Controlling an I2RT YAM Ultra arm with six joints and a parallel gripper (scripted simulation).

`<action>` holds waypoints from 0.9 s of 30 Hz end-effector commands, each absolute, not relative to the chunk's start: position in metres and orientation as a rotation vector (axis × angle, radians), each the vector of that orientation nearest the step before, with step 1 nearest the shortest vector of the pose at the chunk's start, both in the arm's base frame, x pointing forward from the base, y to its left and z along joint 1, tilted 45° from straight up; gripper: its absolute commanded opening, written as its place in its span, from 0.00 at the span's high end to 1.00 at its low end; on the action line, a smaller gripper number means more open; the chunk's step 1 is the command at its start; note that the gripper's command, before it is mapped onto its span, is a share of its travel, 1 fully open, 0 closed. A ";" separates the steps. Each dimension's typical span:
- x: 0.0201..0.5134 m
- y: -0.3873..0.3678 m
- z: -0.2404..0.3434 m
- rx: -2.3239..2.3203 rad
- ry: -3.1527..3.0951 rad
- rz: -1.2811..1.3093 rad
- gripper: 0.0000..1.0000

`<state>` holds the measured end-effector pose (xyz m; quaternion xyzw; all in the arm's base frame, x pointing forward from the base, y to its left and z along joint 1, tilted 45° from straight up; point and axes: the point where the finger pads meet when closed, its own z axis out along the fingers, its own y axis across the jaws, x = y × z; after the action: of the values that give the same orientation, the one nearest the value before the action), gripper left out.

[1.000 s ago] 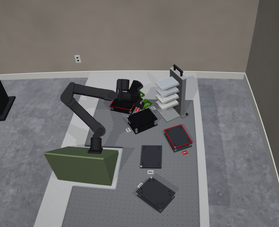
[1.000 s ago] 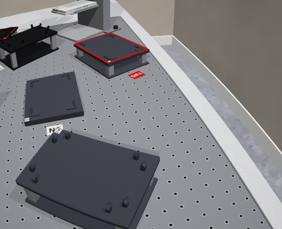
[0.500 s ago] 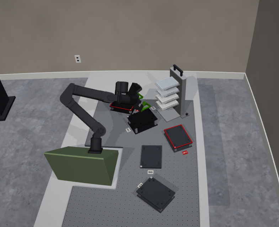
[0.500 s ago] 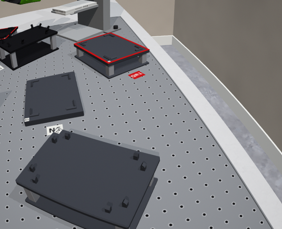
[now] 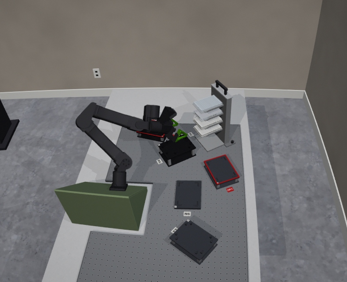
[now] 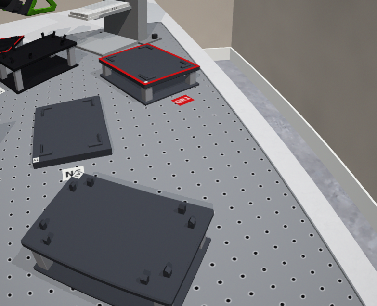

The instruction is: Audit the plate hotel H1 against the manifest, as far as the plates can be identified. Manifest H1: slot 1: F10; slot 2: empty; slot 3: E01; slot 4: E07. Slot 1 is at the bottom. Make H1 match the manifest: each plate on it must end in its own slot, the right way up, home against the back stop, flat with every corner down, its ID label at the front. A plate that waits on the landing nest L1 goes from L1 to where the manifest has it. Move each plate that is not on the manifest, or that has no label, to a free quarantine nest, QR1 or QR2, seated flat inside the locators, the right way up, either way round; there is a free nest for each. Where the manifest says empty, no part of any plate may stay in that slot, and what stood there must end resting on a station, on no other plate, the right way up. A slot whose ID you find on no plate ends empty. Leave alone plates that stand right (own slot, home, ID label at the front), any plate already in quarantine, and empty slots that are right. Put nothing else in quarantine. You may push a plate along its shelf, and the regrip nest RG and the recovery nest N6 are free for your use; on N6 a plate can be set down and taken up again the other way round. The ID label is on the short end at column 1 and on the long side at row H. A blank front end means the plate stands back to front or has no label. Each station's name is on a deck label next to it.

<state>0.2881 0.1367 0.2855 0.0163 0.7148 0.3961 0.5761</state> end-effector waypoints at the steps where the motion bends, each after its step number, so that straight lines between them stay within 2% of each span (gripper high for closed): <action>1: 0.291 0.134 0.289 0.058 1.647 0.907 0.00; 27: 0.320 0.148 0.293 0.059 1.646 0.907 0.00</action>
<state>0.3181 0.1504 0.2810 0.0229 0.7178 0.3898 0.5765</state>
